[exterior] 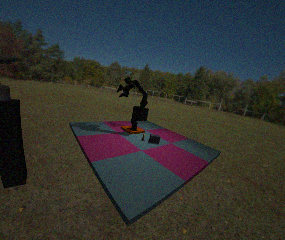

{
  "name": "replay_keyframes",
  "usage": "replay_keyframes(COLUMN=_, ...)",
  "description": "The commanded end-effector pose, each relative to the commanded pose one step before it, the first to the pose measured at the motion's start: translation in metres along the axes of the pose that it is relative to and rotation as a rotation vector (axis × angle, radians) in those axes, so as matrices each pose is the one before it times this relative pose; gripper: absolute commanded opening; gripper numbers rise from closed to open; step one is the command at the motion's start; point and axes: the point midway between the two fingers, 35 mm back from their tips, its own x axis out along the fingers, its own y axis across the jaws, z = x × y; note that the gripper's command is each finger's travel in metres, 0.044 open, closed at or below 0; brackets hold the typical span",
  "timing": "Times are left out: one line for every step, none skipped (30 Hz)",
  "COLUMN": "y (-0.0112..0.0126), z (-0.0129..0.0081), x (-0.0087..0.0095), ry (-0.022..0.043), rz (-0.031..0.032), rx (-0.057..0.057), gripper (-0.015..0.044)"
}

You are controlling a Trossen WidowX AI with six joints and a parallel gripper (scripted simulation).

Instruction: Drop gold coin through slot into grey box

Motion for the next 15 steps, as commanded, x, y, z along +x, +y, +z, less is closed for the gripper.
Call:
replay_keyframes(y=-0.00051, z=-0.00047, x=0.00031, ry=0.00105, rz=-0.00191, rx=-0.006, gripper=0.0374)
replay_keyframes(y=-0.00152, z=-0.00142, x=0.00091, ry=0.00318, rz=-0.00569, rx=-0.018, gripper=0.0347)
replay_keyframes(y=-0.00252, z=-0.00241, x=0.00151, ry=0.00543, rz=-0.00937, rx=-0.03, gripper=0.0321)
replay_keyframes(y=-0.00349, z=-0.00345, x=0.00209, ry=0.00787, rz=-0.01285, rx=-0.0421, gripper=0.0295)
replay_keyframes(y=-0.00508, z=-0.00502, x=0.00396, ry=0.01202, rz=-0.02216, rx=-0.0527, gripper=0.0269)
replay_keyframes(y=-0.00638, z=-0.0066, x=0.00535, ry=0.01603, rz=-0.0289, rx=-0.0642, gripper=0.0242)
replay_keyframes(y=-0.00687, z=-0.00765, x=0.00589, ry=0.01848, rz=-0.03094, rx=-0.0715, gripper=0.0216)
replay_keyframes(y=-0.00663, z=-0.00806, x=0.00589, ry=0.01926, rz=-0.02993, rx=-0.0723, gripper=0.019)
replay_keyframes(y=-0.00636, z=-0.00845, x=0.00588, ry=0.01996, rz=-0.02886, rx=-0.0729, gripper=0.0164)
replay_keyframes(y=-0.00607, z=-0.00883, x=0.00586, ry=0.0206, rz=-0.02777, rx=-0.0735, gripper=0.0161)
replay_keyframes(y=-0.00602, z=-0.00962, x=0.00637, ry=0.02306, rz=-0.02865, rx=-0.0714, gripper=0.0161)
replay_keyframes(y=-0.00572, z=-0.00996, x=0.00637, ry=0.02349, rz=-0.02759, rx=-0.072, gripper=0.0161)
replay_keyframes(y=-0.00539, z=-0.01028, x=0.00636, ry=0.02386, rz=-0.02653, rx=-0.0726, gripper=0.0161)
replay_keyframes(y=-0.00505, z=-0.01059, x=0.00635, ry=0.02418, rz=-0.02547, rx=-0.0732, gripper=0.0161)
replay_keyframes(y=-0.00469, z=-0.01088, x=0.00634, ry=0.02444, rz=-0.02442, rx=-0.0738, gripper=0.0161)
